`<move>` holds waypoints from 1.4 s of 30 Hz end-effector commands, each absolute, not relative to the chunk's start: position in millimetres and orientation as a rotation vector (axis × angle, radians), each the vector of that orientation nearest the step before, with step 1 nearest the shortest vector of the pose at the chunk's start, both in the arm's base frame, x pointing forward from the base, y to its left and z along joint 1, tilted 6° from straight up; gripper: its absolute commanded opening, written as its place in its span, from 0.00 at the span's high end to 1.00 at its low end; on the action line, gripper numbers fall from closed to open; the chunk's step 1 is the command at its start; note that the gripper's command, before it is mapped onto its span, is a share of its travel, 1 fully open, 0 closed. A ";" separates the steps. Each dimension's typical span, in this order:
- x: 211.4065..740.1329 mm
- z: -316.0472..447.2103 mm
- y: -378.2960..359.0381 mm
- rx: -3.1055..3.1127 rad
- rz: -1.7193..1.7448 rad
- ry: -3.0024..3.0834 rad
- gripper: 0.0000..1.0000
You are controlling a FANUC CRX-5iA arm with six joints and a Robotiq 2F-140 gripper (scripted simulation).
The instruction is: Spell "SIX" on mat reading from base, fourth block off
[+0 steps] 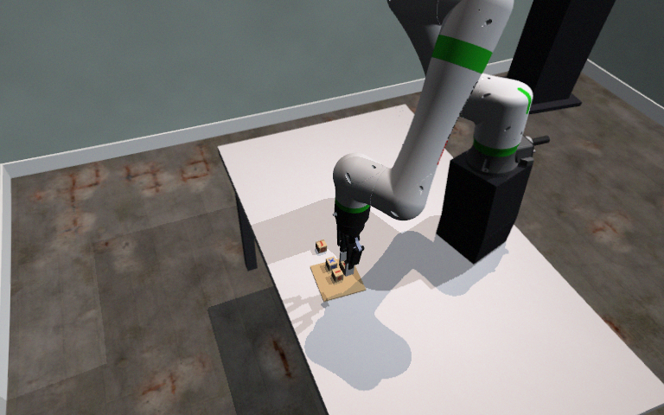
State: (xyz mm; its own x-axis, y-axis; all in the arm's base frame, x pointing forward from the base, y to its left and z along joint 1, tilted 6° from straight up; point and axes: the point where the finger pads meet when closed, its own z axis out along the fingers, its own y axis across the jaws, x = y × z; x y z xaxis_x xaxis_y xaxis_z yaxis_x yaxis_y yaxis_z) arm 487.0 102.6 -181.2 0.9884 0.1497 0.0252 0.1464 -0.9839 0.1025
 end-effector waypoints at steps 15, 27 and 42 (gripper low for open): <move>489.0 -224.3 98.3 3.032 0.050 0.226 0.84; 490.9 -269.0 93.9 3.032 0.050 0.226 0.84; 491.2 -276.1 93.2 3.032 0.050 0.226 0.84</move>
